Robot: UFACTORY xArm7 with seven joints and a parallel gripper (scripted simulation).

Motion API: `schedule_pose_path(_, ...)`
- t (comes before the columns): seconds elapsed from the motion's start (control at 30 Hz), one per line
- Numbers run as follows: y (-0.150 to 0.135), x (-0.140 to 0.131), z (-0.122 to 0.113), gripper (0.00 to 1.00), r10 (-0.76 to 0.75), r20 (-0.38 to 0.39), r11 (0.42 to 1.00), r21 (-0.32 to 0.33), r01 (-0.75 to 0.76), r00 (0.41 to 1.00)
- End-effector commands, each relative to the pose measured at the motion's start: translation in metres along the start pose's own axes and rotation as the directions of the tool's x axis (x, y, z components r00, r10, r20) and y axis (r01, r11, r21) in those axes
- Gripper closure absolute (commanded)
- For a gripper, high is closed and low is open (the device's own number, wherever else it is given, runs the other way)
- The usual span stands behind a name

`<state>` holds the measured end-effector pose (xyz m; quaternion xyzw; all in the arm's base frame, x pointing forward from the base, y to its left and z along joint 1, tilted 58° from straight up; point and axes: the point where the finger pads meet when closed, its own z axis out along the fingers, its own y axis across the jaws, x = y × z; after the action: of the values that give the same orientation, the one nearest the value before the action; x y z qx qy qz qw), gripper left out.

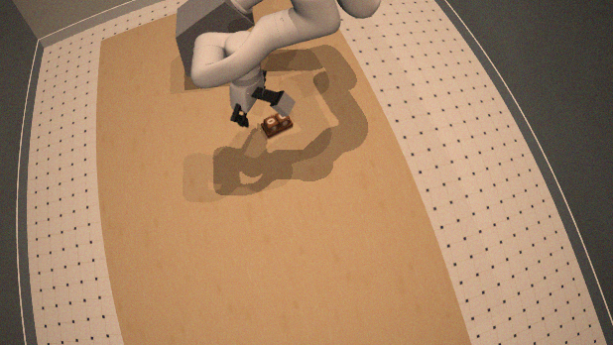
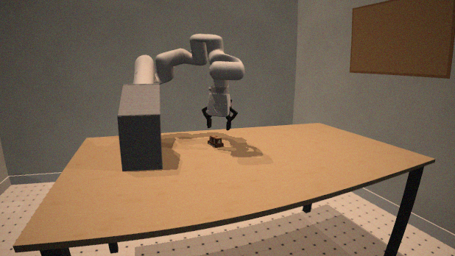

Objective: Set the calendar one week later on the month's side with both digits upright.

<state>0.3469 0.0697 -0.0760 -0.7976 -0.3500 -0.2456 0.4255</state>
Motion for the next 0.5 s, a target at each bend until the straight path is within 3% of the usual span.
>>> schedule_pose_path(0.0,-0.002,0.007,-0.003,0.00,-0.147,-0.004,0.989,-0.015,0.147,0.989)
schedule_pose_path(0.27,-0.006,0.016,-0.006,0.00,-0.343,0.000,0.939,-0.014,0.343,0.939)
schedule_pose_path(0.47,-0.011,0.024,-0.008,0.00,-0.502,0.004,0.865,-0.013,0.502,0.865)
